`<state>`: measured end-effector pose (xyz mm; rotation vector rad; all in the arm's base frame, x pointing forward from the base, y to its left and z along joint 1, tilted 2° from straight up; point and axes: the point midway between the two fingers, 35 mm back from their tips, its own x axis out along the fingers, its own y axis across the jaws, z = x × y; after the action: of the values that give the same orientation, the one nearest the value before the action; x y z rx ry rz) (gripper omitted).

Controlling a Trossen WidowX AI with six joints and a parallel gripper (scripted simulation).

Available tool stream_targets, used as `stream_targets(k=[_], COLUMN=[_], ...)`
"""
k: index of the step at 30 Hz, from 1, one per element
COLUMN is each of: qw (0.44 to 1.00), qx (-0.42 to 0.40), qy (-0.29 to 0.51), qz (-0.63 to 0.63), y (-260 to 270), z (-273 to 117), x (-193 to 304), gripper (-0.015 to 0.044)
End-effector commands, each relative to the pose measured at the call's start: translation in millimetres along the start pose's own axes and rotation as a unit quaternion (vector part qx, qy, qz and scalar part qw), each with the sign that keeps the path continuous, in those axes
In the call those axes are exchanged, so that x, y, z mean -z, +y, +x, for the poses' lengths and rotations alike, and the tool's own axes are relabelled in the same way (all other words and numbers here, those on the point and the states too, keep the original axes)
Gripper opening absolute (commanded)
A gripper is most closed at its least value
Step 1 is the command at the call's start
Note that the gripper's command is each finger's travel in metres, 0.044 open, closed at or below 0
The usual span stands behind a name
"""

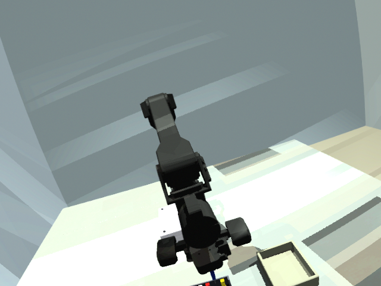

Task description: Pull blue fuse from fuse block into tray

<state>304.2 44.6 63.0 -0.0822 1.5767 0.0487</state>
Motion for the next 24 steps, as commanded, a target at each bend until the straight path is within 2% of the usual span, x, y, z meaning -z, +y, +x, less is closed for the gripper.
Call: stream_targets(k=[1, 24], qw=[1.000, 1.000], qx=[0.002, -0.005], qy=[-0.004, -0.003], qz=[0.001, 0.001], y=[7.3, 145.2], z=[-3.1, -4.5], x=[-2.4, 2.1], gripper=[0.0000, 0.0000])
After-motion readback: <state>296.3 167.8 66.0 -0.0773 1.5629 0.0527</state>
